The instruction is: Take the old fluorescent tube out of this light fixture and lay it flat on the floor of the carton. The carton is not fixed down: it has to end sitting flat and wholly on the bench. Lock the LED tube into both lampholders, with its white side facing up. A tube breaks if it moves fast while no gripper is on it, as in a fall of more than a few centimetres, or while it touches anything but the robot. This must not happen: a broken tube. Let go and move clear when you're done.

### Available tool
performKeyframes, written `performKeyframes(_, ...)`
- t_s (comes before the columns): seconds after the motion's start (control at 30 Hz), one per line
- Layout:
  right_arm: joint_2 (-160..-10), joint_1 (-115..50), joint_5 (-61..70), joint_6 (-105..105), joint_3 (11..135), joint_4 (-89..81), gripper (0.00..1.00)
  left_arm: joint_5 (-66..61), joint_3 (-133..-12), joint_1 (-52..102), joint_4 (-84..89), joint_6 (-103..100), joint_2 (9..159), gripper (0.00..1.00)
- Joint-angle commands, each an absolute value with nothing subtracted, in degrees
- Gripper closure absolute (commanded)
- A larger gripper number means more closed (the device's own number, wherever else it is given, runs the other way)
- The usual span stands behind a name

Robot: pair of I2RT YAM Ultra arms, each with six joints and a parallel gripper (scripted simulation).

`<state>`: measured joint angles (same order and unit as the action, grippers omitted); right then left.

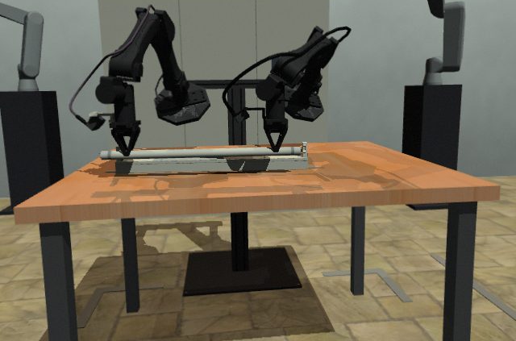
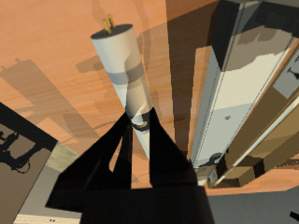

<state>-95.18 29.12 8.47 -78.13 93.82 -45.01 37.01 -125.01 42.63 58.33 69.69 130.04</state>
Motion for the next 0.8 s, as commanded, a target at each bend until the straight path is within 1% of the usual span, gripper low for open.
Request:
performKeyframes(0.0,-92.8,30.2,7.6,-77.7,95.7,-46.8,0.89,37.6,-127.1,44.9,60.6,68.8,127.9,0.89)
performKeyframes(0.7,-90.1,30.9,8.1,-77.2,97.0,-50.8,0.89,38.3,-129.3,46.8,65.1,66.8,126.6,0.89)
performKeyframes(0.77,-89.5,31.2,9.6,-76.9,97.6,-52.9,0.89,38.7,-130.0,47.3,67.4,65.7,126.1,0.89)
